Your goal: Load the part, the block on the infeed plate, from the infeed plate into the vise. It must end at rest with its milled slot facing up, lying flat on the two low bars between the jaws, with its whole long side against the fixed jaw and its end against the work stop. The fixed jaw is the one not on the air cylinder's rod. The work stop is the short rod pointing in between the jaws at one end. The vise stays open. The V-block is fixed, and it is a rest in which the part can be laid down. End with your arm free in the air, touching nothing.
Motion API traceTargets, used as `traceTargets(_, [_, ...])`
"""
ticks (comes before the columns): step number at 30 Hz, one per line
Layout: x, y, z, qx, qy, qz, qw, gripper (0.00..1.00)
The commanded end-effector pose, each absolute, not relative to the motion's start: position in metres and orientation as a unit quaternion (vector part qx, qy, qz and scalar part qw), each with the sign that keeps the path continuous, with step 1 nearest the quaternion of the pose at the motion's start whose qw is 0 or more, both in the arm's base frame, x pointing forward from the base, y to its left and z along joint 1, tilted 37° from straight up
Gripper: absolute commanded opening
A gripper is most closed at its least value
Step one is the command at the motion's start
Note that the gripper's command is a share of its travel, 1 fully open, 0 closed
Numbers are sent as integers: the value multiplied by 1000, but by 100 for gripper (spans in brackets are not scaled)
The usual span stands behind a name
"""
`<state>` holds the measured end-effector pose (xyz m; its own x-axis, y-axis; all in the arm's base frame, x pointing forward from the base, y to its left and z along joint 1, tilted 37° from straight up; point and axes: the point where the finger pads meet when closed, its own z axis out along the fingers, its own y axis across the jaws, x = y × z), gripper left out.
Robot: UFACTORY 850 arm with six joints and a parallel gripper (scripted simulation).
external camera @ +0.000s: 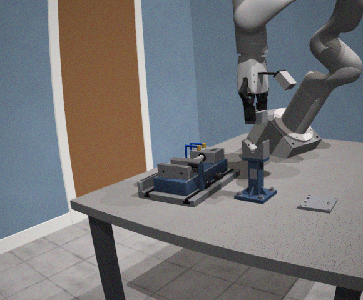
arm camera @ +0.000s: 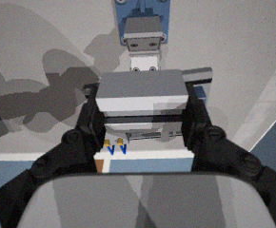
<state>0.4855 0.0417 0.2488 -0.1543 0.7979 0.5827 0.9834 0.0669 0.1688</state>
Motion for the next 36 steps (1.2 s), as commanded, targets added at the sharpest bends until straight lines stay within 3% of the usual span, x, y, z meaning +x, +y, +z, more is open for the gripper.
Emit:
traceTargets(1, [486, 39, 252, -627, -710, -271, 171, 0])
traceTargets(36, [487, 32, 258, -635, -703, -269, 174, 0])
